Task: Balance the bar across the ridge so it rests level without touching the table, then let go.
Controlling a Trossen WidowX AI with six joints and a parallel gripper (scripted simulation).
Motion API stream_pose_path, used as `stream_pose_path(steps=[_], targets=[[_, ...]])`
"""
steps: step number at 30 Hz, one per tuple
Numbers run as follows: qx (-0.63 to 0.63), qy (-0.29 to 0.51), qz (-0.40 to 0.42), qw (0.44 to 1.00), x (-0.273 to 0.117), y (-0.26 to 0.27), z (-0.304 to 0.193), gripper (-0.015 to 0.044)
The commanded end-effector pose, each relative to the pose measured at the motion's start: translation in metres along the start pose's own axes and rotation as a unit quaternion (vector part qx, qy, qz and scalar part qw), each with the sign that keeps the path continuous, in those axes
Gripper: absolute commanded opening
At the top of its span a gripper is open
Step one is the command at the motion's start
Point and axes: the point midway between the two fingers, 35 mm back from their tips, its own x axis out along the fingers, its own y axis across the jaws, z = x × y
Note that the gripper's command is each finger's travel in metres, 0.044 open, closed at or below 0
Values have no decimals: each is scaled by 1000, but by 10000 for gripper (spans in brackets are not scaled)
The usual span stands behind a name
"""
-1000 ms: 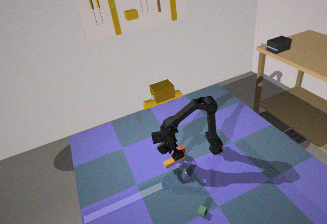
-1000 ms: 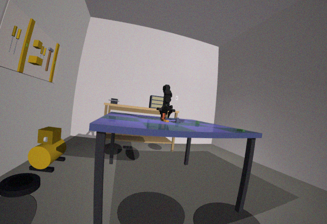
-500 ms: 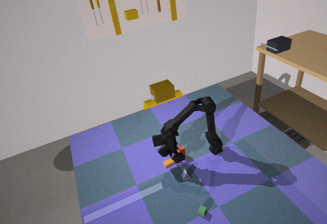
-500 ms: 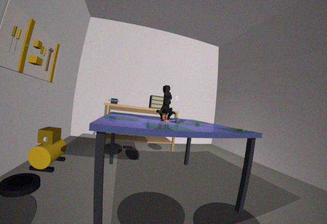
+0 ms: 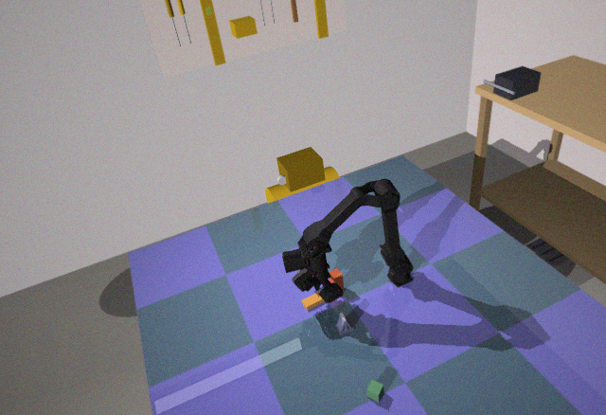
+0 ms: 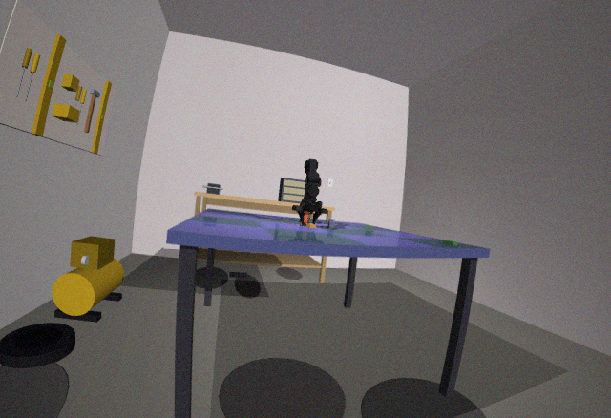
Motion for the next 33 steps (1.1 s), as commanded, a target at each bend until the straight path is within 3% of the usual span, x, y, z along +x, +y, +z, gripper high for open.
stream_pose_path(steps=[1, 4, 12, 16, 33], targets=[[0, 0, 0, 1000, 0, 0, 0, 236], [0, 0, 0, 1000, 0, 0, 0, 157], [0, 0, 0, 1000, 0, 0, 0, 104], [0, 0, 0, 1000, -6, 0, 1, 0], [-1, -1, 1, 1000, -49, -1, 5, 0]])
